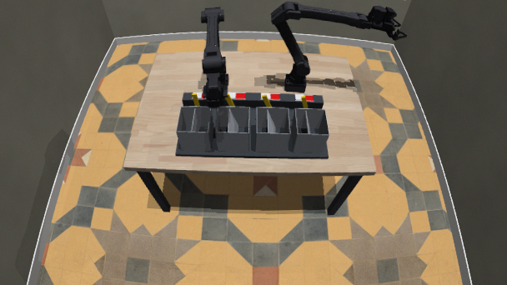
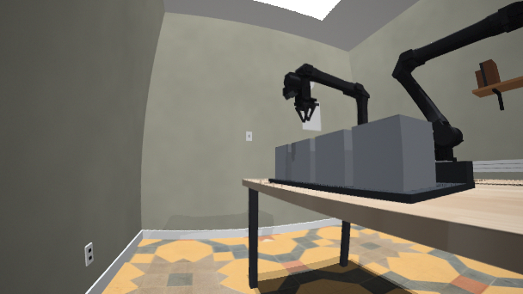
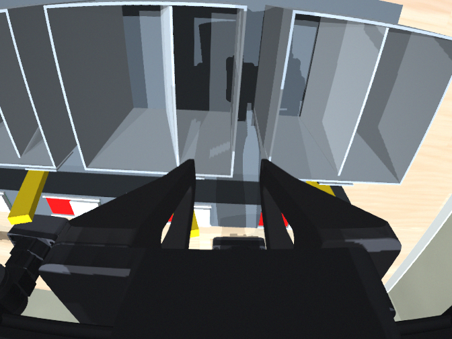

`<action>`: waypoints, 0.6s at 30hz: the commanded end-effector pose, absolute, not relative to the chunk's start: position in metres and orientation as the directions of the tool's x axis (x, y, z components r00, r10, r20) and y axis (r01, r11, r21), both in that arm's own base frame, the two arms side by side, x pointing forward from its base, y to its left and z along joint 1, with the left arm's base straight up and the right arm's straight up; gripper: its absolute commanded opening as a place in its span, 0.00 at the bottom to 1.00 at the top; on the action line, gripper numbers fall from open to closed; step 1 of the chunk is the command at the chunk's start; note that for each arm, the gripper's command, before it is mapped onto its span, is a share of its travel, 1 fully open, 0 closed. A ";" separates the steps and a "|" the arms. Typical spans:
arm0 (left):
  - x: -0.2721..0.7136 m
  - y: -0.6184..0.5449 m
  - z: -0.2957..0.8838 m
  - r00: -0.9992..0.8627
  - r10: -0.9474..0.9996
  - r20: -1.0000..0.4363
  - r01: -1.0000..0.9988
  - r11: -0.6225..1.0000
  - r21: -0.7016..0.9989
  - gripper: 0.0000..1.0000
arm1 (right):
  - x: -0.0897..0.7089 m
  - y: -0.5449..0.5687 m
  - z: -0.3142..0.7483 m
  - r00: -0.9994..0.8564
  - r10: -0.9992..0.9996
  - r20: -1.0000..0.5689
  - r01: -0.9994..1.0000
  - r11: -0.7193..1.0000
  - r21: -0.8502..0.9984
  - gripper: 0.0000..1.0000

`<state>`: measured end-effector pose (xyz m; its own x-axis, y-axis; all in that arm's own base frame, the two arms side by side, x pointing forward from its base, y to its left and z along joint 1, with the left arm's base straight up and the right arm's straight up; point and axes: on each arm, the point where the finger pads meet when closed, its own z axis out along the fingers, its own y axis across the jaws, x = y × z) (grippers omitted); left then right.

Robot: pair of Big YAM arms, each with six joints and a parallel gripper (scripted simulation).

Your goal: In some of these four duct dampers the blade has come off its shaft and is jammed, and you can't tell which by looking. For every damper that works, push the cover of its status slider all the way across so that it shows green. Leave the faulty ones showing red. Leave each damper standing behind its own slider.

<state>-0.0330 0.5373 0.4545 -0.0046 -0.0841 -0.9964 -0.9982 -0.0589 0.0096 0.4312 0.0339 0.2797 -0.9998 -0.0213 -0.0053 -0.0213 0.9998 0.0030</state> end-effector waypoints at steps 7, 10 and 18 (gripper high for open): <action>-0.029 0.544 0.501 0.000 0.000 -1.000 -0.999 -0.053 0.000 1.00 | 0.438 0.097 0.287 -0.998 0.056 -0.014 0.056 0.998 0.000 0.36; -0.029 0.544 0.501 0.000 0.000 -1.000 -0.999 -0.053 0.000 1.00 | 0.435 0.097 0.287 -0.998 0.056 -0.018 0.056 0.998 0.003 0.36; -0.029 0.544 0.501 0.000 0.000 -1.000 -0.999 -0.053 0.000 1.00 | 0.433 0.105 0.288 -0.999 0.037 -0.020 0.037 0.999 0.005 0.36</action>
